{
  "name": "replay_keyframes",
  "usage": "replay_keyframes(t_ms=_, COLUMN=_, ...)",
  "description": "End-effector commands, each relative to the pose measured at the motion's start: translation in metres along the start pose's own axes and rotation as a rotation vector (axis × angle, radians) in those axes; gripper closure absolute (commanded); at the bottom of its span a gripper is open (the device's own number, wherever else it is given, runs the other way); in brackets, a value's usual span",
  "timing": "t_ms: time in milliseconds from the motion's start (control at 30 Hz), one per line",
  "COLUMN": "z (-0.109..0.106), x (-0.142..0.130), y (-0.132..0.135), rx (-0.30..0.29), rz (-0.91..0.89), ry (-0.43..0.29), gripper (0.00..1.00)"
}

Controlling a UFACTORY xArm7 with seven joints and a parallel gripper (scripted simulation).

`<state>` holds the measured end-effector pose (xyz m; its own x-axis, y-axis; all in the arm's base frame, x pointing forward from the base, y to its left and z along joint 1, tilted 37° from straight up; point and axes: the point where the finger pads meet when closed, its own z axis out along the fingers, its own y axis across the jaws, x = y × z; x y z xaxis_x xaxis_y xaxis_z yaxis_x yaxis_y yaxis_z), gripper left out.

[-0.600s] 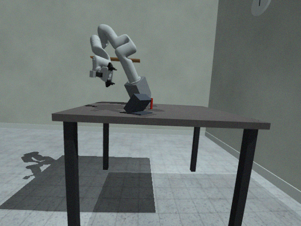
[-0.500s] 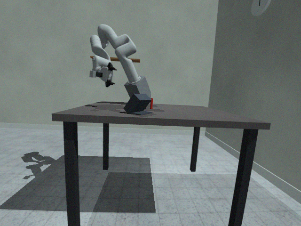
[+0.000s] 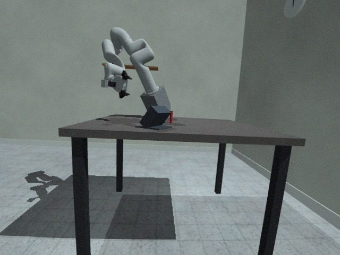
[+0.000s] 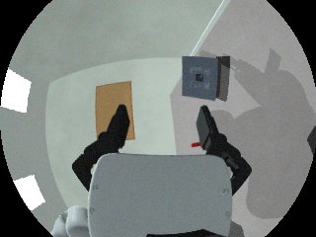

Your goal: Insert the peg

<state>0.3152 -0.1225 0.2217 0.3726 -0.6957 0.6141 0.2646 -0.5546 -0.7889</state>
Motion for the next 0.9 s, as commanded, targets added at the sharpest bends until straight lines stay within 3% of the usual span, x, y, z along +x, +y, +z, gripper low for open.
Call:
replay_keyframes(t_ms=0, z=0.002, x=0.001, y=-0.003, rx=0.013, rz=0.009, ry=0.004, gripper=0.00)
replay_keyframes(t_ms=433, z=0.041, x=0.018, y=-0.059, rx=0.255, rz=0.208, ry=0.090, gripper=0.00)
replay_keyframes(t_ms=500, z=0.041, x=0.018, y=-0.059, rx=0.255, rz=0.208, ry=0.090, gripper=0.00)
replay_keyframes(t_ms=867, z=0.064, x=0.041, y=-0.100, rx=0.437, rz=0.393, ry=0.170, gripper=0.00)
